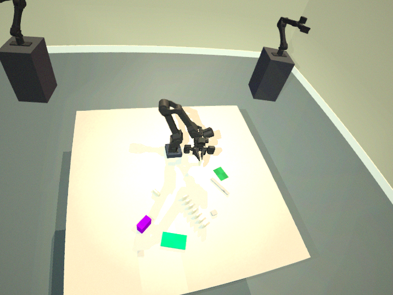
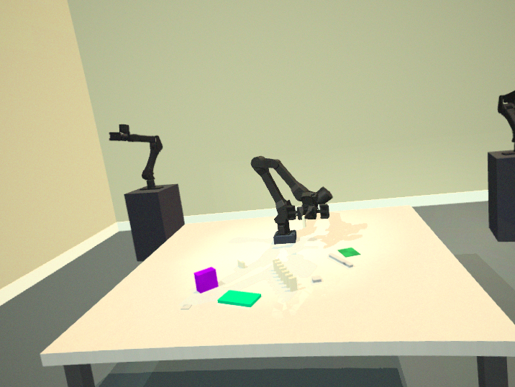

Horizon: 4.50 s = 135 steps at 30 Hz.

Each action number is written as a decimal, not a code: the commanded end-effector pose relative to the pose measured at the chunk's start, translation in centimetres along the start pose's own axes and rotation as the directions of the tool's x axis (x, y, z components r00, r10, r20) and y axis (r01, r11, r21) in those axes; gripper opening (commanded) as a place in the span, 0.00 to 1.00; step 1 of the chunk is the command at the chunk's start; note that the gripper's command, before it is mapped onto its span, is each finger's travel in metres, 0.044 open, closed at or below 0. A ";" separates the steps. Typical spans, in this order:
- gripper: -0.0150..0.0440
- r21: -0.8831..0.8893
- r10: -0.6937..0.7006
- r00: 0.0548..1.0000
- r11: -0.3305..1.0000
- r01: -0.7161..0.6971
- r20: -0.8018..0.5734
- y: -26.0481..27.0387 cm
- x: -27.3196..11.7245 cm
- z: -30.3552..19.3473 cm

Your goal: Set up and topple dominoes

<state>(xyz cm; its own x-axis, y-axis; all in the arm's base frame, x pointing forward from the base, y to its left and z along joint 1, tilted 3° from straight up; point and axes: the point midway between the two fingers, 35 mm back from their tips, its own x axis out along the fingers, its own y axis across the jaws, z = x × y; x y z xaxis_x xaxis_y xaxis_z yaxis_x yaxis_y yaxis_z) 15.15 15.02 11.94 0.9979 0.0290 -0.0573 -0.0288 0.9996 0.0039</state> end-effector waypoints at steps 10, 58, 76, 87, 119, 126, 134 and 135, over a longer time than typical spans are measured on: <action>0.30 0.001 -0.002 1.000 1.000 0.002 0.003 0.3 0.1 -0.9; 0.30 -0.002 -0.001 1.000 1.000 0.001 0.001 0.9 0.5 -8.8; 0.30 -0.004 0.000 1.000 1.000 0.000 0.000 -0.3 0.6 -11.3; 0.30 -0.005 0.000 1.000 1.000 0.000 0.000 -0.4 0.6 -11.4; 1.00 -0.027 -0.002 1.000 1.000 0.002 -0.016 0.1 0.9 -6.6; 1.00 -0.402 -0.049 0.957 0.913 -0.074 -0.287 3.7 5.5 -8.3; 1.00 -0.632 -0.083 0.711 0.537 -0.559 -0.699 4.3 8.5 -9.0; 1.00 -0.611 -0.082 0.659 0.477 -0.633 -0.747 4.2 8.4 -8.9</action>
<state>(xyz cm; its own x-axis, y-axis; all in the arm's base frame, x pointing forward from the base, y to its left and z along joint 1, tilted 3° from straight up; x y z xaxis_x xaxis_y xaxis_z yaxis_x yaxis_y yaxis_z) 21.97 19.45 1.93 0.8137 -0.0533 -0.5788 -0.3844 0.6976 -0.6046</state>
